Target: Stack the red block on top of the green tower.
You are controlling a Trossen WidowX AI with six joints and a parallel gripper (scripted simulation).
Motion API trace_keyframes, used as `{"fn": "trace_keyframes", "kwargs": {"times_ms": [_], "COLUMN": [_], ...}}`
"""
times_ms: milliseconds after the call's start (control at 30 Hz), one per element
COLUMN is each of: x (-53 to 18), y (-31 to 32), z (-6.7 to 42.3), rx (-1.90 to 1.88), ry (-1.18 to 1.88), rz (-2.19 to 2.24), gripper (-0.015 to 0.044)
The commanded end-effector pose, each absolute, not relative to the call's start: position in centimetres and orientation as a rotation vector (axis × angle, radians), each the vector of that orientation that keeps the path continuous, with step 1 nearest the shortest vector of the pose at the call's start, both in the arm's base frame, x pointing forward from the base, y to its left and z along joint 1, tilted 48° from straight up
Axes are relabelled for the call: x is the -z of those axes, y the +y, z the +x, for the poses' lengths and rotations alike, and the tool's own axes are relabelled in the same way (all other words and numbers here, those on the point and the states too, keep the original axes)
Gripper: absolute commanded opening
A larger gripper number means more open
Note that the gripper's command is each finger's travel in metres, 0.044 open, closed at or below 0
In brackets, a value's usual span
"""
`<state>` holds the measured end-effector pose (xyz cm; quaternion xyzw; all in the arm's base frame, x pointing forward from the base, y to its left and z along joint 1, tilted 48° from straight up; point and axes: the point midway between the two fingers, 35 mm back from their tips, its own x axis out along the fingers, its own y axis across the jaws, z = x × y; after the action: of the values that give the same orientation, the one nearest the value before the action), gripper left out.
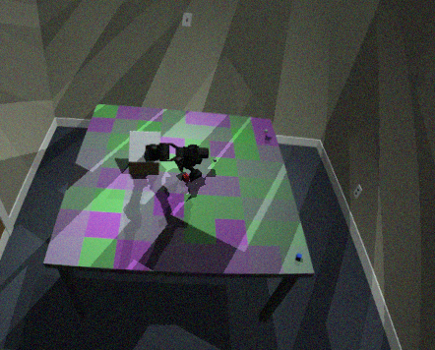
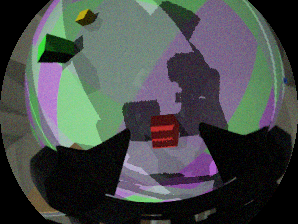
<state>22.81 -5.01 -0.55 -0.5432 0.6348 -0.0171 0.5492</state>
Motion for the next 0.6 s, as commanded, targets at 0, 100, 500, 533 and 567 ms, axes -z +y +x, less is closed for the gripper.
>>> {"fn": "trace_keyframes", "kwargs": {"times_ms": [0, 100, 500, 533, 567], "x": [1.06, 1.33, 1.39, 1.39, 1.39], "y": [-5.72, -6.06, -6.13, -6.13, -6.13], "z": [22.58, 22.62, 22.63, 22.63, 22.63], "rx": [0.043, 0.044, 0.044, 0.044, 0.044], "ry": [1.514, 1.514, 1.514, 1.514, 1.514], "rz": [-1.293, -1.294, -1.294, -1.294, -1.294], "gripper": [0.0440, 0.0440, 0.0440, 0.0440, 0.0440]}}
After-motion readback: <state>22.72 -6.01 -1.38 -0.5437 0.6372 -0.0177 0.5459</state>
